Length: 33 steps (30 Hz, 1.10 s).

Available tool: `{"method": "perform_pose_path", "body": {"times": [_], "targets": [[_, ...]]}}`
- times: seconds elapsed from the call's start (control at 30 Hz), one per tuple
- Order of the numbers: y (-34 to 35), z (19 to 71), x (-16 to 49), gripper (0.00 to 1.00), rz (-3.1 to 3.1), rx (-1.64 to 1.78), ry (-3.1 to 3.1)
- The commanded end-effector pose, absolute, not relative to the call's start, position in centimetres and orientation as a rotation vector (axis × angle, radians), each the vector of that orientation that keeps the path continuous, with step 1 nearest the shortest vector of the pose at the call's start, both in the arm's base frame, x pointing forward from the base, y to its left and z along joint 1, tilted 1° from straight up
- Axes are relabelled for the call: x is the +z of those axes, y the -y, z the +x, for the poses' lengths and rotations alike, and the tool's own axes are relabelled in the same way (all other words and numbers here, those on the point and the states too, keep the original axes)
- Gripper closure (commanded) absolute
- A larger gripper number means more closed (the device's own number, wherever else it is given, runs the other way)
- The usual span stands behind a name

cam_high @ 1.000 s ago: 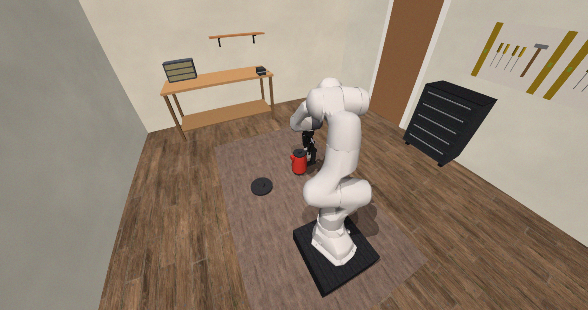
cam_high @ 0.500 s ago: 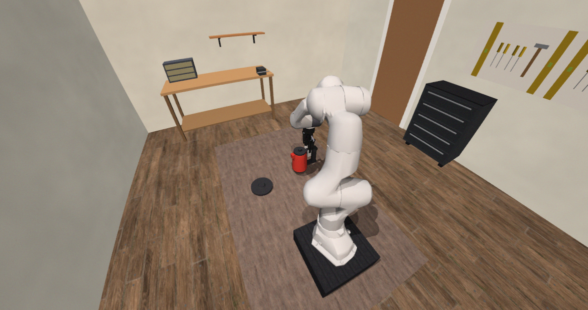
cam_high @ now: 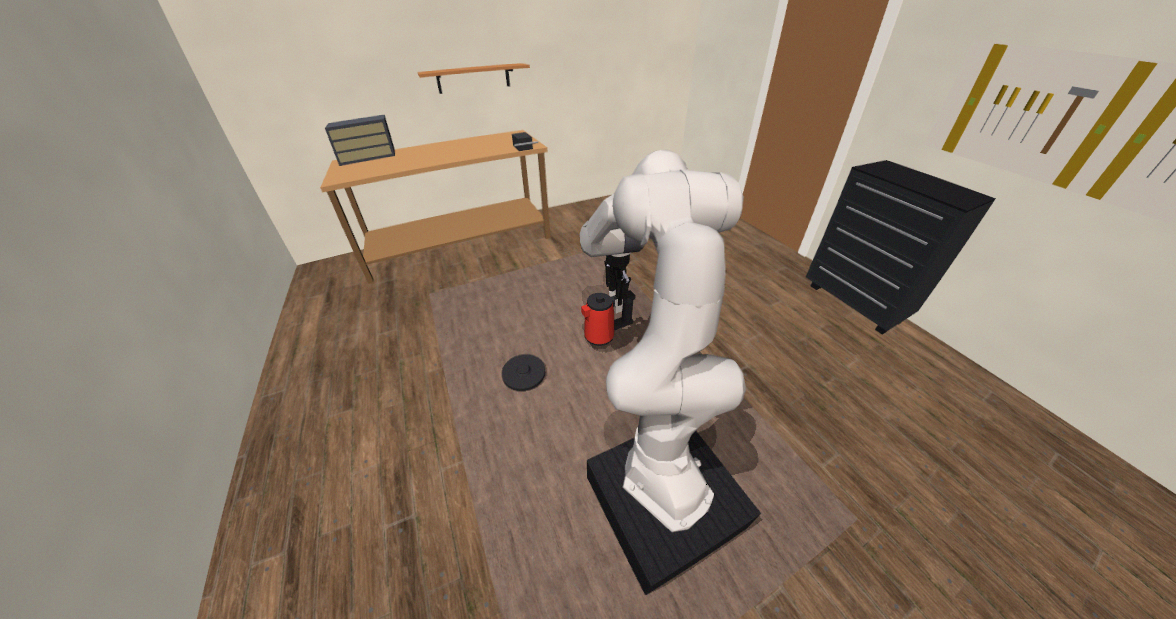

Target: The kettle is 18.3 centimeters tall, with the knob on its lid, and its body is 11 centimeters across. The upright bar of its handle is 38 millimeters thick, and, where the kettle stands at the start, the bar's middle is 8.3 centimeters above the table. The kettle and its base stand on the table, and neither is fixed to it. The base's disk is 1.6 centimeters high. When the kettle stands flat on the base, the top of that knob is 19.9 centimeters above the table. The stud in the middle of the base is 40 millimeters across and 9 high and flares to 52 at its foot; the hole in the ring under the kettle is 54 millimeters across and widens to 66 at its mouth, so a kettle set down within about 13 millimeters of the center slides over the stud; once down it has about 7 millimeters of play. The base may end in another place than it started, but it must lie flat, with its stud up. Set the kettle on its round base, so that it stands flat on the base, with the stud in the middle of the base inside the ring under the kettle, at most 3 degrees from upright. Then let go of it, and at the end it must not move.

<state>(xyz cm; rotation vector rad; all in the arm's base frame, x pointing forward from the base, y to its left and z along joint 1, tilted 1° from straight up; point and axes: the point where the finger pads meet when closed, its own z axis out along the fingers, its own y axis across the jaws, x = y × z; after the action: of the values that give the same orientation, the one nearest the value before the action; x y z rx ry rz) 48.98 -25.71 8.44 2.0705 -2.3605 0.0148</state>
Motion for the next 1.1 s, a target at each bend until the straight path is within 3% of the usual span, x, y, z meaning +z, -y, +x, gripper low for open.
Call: {"method": "perform_pose_path", "body": {"times": [0.0, 1.07], "targets": [[25.81, 49.36, 9.01, 1.0, 2.078, 0.029, 2.361], [25.83, 49.58, 9.35, 1.0, 2.078, 0.029, 2.361]]}}
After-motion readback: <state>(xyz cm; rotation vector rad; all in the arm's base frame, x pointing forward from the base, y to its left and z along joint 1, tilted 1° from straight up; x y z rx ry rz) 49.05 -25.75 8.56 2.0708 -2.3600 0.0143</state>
